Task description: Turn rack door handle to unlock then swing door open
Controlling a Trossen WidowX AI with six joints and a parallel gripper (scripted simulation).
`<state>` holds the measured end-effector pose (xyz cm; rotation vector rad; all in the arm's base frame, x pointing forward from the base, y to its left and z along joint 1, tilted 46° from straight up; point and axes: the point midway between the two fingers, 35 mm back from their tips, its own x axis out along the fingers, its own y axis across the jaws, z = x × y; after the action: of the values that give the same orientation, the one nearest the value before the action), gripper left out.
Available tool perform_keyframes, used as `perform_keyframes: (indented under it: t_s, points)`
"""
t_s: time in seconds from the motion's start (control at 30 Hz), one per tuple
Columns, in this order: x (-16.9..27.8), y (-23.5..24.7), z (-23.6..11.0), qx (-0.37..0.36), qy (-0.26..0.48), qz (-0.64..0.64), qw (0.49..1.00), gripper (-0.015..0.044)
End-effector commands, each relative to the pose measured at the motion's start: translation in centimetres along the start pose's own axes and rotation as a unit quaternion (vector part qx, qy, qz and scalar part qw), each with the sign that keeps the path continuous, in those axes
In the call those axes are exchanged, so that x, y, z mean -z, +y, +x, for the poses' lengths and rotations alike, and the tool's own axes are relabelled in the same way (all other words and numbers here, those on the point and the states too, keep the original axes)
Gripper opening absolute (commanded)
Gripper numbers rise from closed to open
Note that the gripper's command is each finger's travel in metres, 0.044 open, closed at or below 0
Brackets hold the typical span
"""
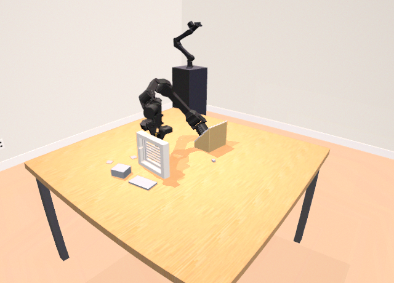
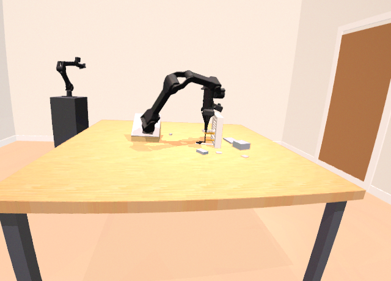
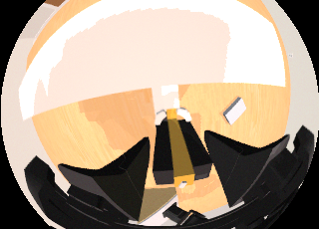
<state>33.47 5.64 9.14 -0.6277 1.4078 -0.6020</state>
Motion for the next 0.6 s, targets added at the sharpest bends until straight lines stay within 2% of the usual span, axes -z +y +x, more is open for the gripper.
perform_keyframes:
  t_s: [0.0,0.1,0.57]
  points:
    - [0.06,0.12,0.12,-0.002,0.002,-0.003,1.0,0.0182]
    - [0.06,0.12,0.12,-0.002,0.002,-0.003,1.0,0.0103]
    - [0.06,0.12,0.12,-0.002,0.002,-0.003,1.0,0.0015]
